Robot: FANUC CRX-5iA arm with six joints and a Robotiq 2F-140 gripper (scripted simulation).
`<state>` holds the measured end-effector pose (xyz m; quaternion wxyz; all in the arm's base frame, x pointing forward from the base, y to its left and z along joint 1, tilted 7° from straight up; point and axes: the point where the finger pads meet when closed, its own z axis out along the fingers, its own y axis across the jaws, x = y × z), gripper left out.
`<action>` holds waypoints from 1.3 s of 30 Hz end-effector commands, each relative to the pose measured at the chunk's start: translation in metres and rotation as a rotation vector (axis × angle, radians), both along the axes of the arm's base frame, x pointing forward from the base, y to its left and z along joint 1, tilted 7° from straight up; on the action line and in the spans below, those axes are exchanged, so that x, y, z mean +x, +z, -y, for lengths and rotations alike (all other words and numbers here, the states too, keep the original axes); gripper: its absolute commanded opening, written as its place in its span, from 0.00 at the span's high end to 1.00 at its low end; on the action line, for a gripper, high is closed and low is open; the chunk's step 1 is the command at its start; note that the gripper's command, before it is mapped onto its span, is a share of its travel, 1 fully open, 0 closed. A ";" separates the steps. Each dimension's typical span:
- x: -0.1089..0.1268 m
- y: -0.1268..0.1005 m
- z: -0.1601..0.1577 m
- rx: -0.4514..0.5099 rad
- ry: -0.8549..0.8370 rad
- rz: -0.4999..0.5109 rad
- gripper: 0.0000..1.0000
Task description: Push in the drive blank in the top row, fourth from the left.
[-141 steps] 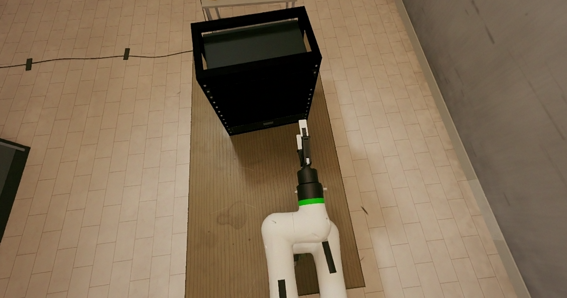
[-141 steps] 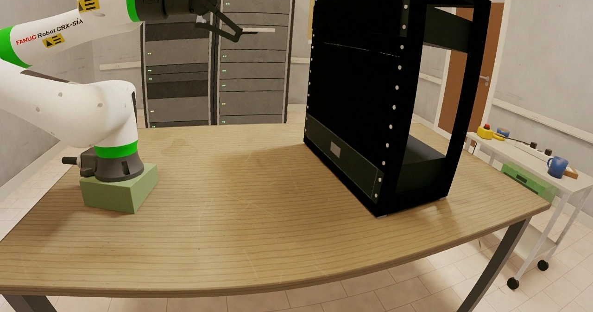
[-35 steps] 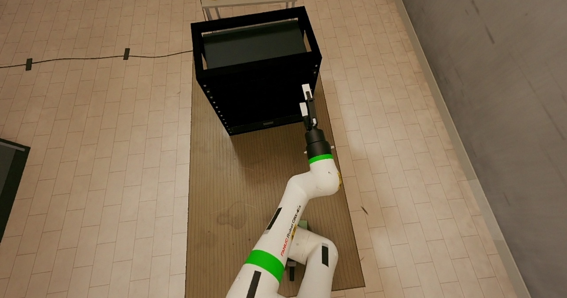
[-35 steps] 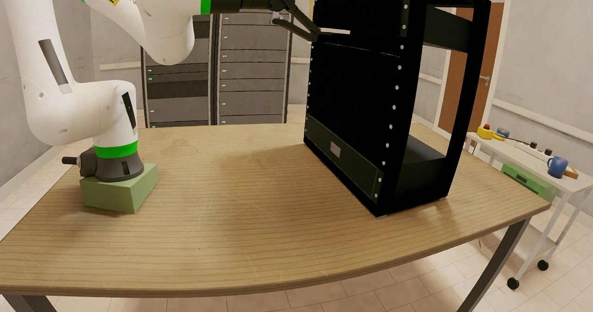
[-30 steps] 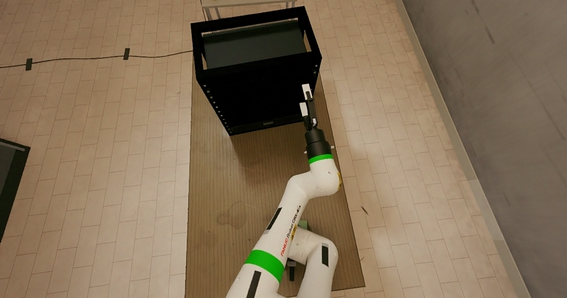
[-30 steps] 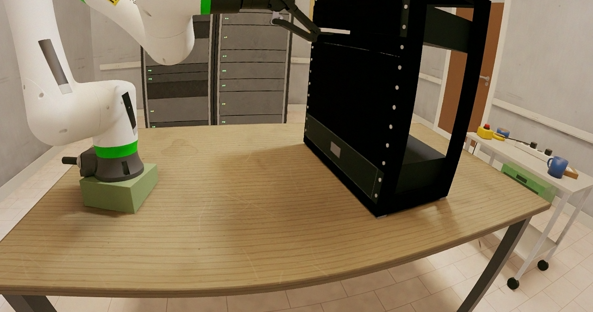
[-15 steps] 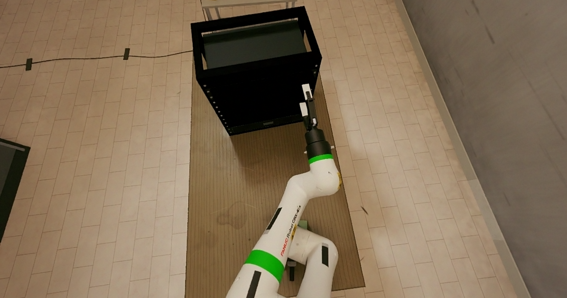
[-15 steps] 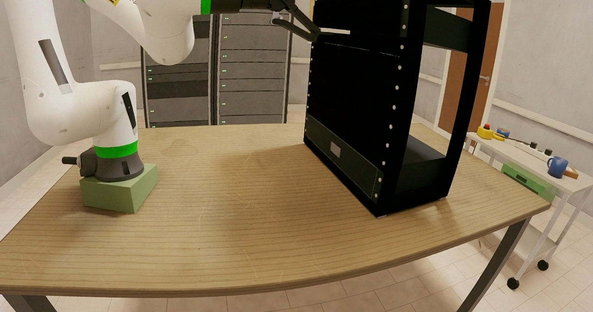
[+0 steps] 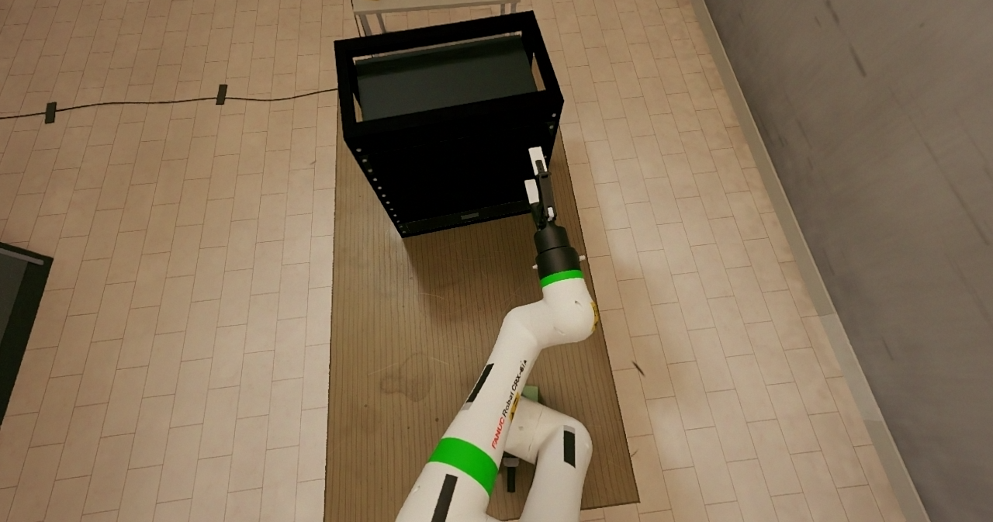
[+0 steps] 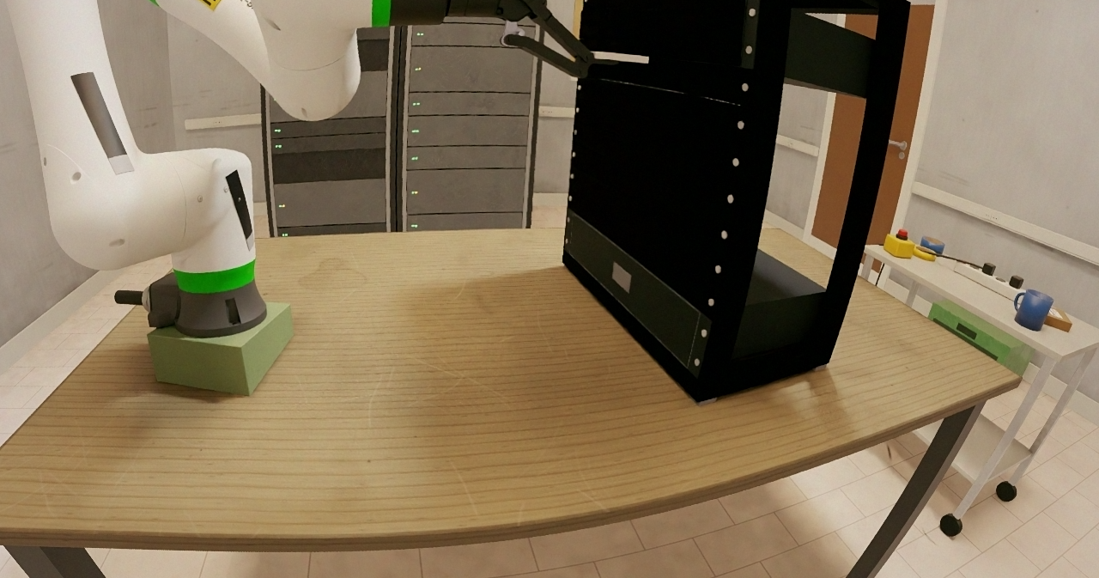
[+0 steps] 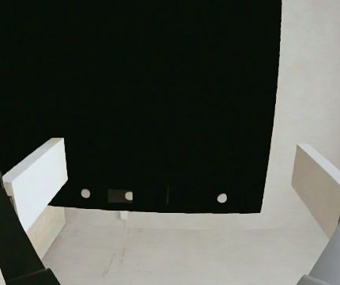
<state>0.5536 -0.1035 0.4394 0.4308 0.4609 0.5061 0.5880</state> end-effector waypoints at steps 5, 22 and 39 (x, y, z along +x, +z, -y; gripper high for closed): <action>0.000 0.001 0.000 0.007 0.022 -0.026 0.00; 0.000 0.001 0.000 0.007 0.022 -0.026 0.90; 0.000 0.001 0.000 0.007 0.022 -0.026 0.90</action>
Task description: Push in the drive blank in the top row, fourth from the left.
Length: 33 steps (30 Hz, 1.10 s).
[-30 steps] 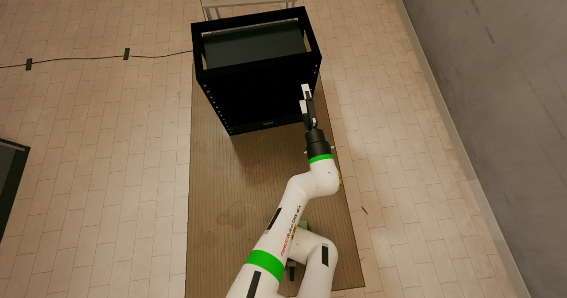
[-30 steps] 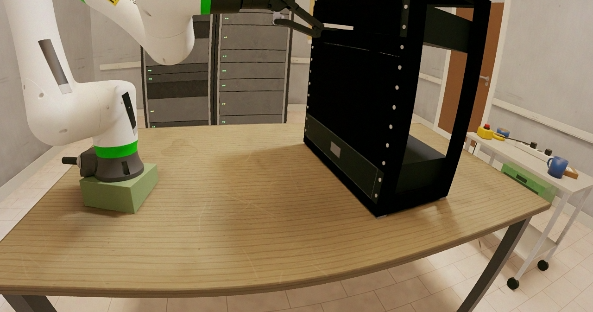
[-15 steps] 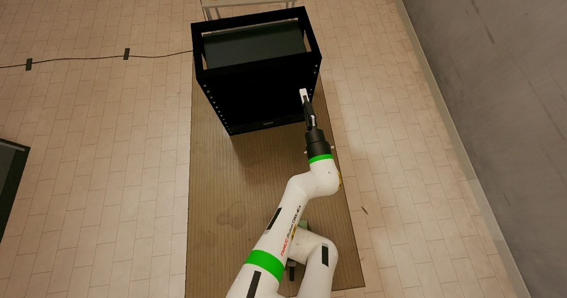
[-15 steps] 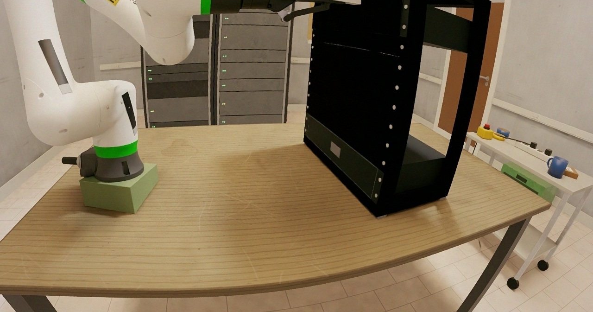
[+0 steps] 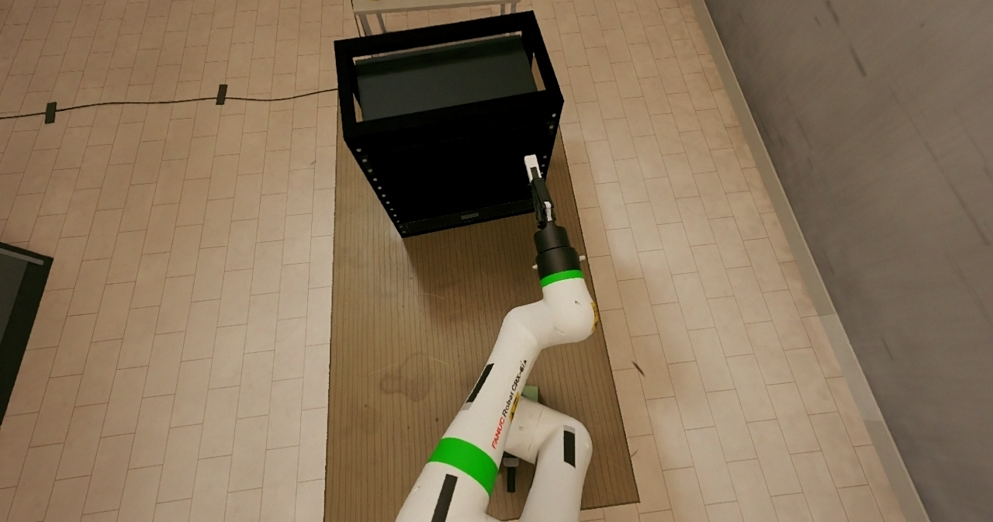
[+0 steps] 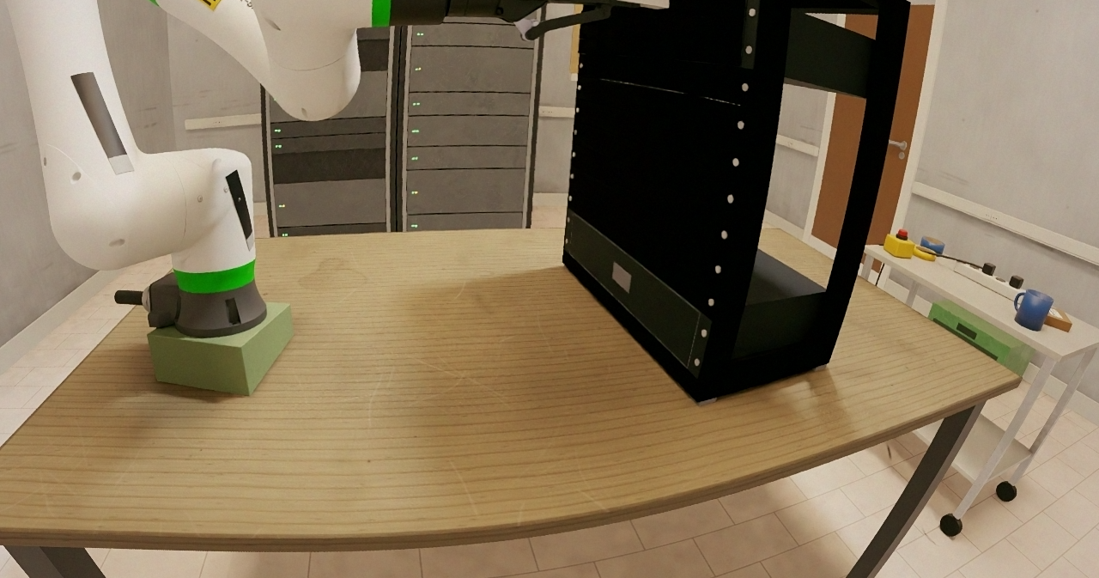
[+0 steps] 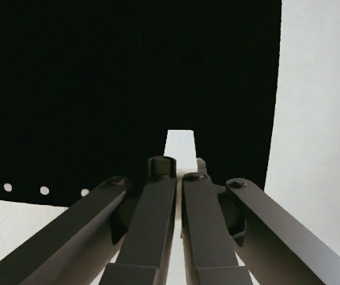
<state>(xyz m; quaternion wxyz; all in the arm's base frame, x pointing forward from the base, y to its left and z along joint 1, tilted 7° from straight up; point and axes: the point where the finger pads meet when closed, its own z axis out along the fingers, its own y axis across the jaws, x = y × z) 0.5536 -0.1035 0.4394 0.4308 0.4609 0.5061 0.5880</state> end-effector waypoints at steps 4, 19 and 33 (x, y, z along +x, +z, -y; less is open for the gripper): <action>-0.005 0.002 0.003 0.007 0.022 -0.026 0.90; 0.004 0.007 0.007 0.007 0.022 -0.026 0.90; 0.017 0.008 0.004 0.007 0.022 -0.026 0.90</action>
